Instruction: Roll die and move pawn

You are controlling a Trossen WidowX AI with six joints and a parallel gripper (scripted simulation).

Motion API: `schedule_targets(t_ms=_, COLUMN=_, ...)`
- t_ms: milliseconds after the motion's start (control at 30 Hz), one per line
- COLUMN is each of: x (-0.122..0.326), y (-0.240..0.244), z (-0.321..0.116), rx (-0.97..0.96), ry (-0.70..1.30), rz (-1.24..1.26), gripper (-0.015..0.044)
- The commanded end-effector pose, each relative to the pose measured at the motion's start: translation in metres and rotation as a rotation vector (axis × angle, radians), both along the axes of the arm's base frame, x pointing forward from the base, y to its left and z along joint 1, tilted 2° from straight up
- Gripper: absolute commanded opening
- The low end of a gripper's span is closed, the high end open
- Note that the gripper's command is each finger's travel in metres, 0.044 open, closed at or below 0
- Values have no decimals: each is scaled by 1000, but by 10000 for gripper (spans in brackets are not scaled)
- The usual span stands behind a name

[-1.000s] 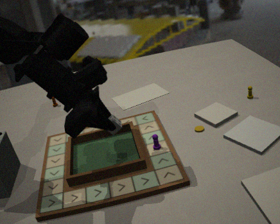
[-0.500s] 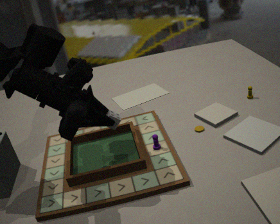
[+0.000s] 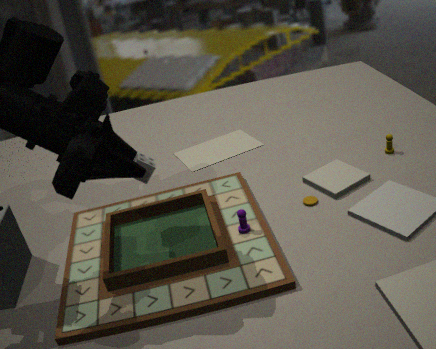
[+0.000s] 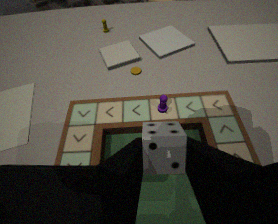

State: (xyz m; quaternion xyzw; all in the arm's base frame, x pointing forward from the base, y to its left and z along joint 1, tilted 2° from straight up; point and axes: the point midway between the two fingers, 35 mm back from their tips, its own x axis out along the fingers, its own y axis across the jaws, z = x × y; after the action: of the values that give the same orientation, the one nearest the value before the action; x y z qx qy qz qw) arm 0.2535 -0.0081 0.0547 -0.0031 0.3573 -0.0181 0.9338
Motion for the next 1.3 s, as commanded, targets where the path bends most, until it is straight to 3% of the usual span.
schedule_targets(t_ms=0, x=0, y=0, z=0, rx=0, ry=0, rz=0, gripper=0)
schedule_targets(t_ms=267, x=0, y=0, z=0, rx=0, ry=0, rz=0, gripper=0)
schedule_targets(t_ms=567, x=0, y=0, z=2, rx=0, ry=0, rz=0, gripper=236)
schedule_targets(t_ms=700, x=1, y=1, z=38, rx=2, ry=4, rz=-5, gripper=341)
schedule_targets(t_ms=833, x=0, y=1, z=40, rx=2, ry=12, rz=-6, gripper=440)
schedule_targets(t_ms=1267, x=17, y=-1, z=5, rx=22, ry=622, rz=-16, gripper=440)
